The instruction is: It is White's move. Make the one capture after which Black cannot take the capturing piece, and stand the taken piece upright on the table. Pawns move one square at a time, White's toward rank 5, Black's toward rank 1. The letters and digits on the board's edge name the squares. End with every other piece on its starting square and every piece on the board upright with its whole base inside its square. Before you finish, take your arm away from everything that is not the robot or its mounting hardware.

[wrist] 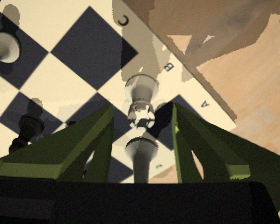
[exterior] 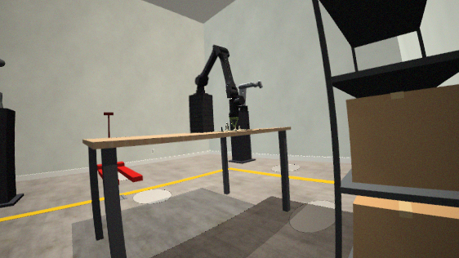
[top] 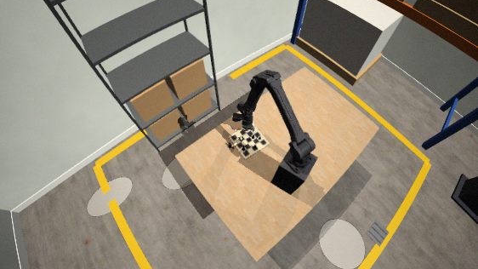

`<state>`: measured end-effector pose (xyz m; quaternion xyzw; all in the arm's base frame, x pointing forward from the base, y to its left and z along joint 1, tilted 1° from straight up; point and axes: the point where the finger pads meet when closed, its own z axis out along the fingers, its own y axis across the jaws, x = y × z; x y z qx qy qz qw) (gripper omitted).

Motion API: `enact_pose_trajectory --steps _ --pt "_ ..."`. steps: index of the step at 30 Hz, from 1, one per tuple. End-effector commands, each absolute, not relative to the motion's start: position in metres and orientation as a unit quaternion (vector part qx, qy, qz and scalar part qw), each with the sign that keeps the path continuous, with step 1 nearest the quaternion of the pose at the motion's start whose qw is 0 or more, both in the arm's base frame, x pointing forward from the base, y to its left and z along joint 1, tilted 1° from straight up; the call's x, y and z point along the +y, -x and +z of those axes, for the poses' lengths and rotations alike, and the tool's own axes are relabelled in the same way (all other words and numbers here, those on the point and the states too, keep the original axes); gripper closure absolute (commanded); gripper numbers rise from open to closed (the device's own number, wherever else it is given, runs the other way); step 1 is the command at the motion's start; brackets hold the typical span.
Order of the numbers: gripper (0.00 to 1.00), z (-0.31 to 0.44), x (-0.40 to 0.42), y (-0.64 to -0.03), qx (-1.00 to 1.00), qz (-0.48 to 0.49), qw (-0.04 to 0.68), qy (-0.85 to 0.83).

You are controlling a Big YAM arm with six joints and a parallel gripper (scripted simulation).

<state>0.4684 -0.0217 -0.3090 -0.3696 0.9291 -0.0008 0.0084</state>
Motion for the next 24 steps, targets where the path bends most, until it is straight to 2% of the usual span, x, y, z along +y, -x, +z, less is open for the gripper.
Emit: enact_pose_trajectory --steps 1,24 --pt "0.64 -0.315 -0.023 -0.482 0.927 -0.006 0.022 0.373" --pt "0.64 -0.309 -0.024 -0.490 0.927 -0.010 0.031 0.373"
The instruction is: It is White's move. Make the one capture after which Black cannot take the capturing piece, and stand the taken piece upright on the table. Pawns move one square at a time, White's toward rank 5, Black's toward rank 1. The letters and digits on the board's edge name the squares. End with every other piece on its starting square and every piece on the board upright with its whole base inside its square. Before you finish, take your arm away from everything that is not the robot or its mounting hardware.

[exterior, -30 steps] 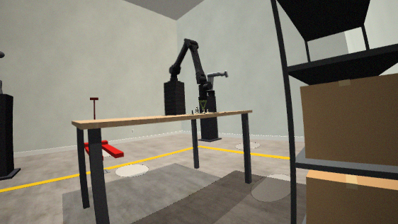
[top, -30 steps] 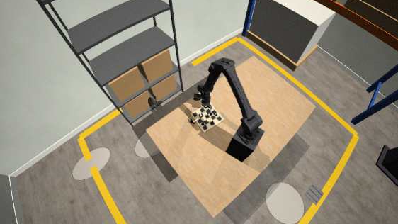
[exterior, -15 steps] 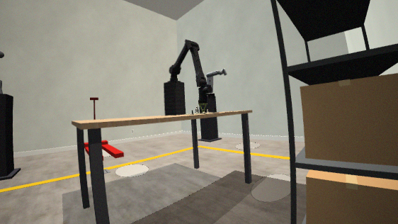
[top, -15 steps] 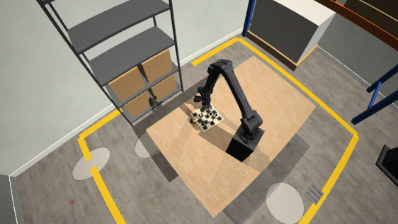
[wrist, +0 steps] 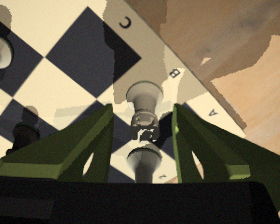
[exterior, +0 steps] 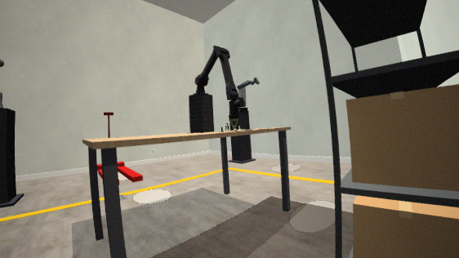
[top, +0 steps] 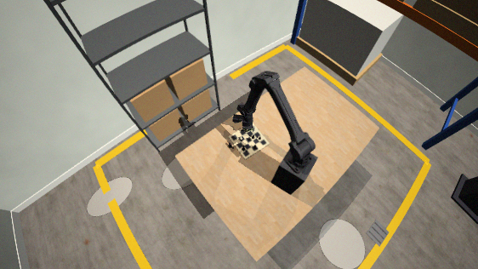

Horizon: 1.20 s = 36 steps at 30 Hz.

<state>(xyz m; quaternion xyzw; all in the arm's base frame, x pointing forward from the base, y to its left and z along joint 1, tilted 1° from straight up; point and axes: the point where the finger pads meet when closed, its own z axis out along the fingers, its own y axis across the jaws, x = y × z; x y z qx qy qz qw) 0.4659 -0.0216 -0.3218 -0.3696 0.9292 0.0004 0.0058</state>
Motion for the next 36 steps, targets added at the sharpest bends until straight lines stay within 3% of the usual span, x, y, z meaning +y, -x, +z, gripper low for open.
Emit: enact_pose_trajectory --steps 1,23,24,36 --pt "0.64 -0.3091 -0.0236 -0.4896 0.927 -0.010 0.031 0.373" --pt "0.64 -0.3091 -0.0236 -0.4896 0.927 -0.010 0.031 0.373" --pt "1.00 -0.3091 -0.0236 -0.4896 0.927 -0.010 0.031 0.373" --pt "1.00 -0.3091 -0.0236 -0.4896 0.927 -0.010 0.031 0.373"
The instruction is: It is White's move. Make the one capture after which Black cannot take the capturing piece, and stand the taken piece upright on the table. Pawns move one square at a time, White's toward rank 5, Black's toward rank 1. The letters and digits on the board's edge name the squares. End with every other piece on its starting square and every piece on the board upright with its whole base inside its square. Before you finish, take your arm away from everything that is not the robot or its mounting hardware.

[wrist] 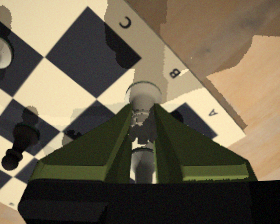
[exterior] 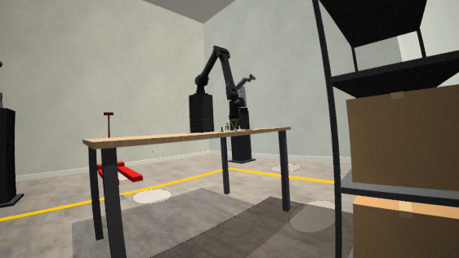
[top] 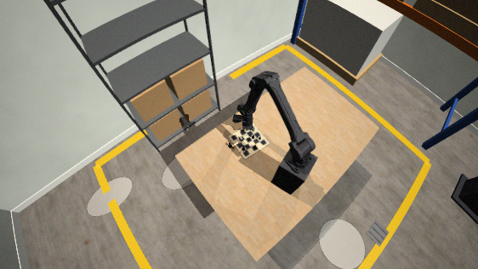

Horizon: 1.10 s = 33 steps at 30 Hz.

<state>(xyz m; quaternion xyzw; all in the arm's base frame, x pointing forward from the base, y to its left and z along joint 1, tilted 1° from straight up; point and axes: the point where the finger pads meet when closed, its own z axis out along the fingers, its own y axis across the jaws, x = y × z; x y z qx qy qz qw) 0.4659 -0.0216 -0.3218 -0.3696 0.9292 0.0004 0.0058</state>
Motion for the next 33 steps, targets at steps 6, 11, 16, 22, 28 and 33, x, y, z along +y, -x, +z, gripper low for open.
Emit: enact_pose_trajectory --steps 6,11,16,22,28,33 --pt "1.00 -0.309 -0.024 -0.490 0.927 -0.010 0.031 0.373" --pt "1.00 -0.309 -0.024 -0.490 0.927 -0.010 0.031 0.373" --pt "1.00 -0.309 -0.024 -0.490 0.927 -0.010 0.031 0.373" --pt "1.00 -0.308 -0.024 -0.490 0.927 -0.010 0.031 0.373" --pt "1.00 -0.290 -0.024 -0.479 0.927 -0.005 0.019 0.373" --pt "1.00 -0.263 -0.024 -0.478 0.927 -0.005 0.019 0.373"
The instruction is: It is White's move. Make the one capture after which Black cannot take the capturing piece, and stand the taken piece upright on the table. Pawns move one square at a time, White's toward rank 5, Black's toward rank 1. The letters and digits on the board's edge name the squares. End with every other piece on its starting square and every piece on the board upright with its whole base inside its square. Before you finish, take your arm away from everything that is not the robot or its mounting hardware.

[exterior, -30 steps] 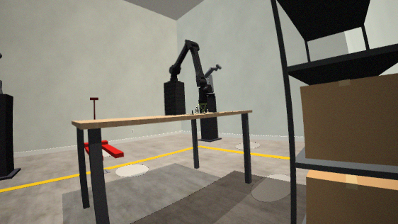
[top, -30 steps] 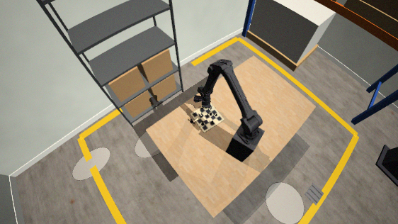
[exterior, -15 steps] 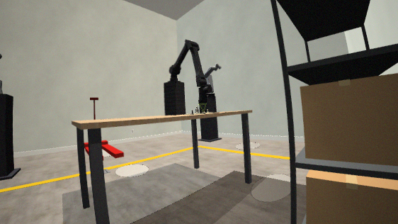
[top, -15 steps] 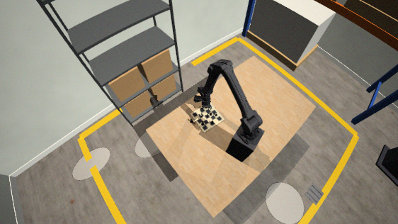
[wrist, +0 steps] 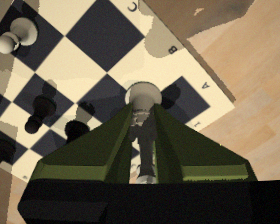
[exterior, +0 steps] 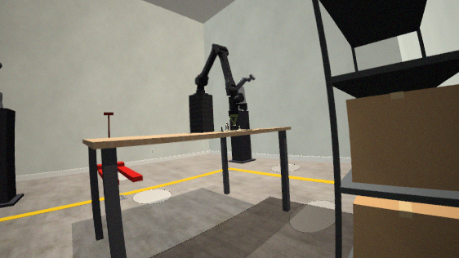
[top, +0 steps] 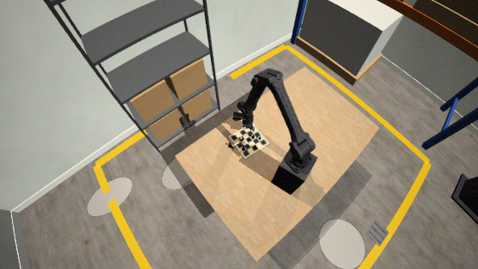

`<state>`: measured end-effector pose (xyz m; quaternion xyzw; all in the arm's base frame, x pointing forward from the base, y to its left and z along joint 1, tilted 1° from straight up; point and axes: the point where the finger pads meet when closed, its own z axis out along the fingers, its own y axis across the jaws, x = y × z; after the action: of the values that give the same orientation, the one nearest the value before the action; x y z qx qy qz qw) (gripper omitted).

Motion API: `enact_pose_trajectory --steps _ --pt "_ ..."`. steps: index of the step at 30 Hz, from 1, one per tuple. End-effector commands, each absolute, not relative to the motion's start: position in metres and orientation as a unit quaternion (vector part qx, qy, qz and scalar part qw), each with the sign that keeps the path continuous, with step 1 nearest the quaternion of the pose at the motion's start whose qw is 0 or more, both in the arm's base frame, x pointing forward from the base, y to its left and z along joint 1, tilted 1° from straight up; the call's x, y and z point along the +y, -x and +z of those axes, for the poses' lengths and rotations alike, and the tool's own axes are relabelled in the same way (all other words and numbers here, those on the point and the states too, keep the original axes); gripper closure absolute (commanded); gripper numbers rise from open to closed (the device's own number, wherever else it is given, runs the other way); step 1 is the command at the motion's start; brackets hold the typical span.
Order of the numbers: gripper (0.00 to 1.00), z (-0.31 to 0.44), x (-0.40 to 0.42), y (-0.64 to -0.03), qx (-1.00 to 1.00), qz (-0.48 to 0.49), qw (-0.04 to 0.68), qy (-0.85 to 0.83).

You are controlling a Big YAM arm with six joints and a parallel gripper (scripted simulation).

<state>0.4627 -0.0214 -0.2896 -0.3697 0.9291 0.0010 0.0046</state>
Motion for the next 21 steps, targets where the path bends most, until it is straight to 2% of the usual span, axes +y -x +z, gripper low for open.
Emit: enact_pose_trajectory --steps 1,10,18,21 --pt "1.00 -0.263 -0.024 -0.478 0.927 -0.005 0.019 0.373" --pt "1.00 -0.209 -0.026 -0.475 0.928 -0.005 0.019 0.372" --pt "1.00 -0.225 -0.025 -0.460 0.928 0.004 0.000 0.372" --pt "1.00 -0.208 -0.026 -0.484 0.928 -0.008 0.025 0.372"
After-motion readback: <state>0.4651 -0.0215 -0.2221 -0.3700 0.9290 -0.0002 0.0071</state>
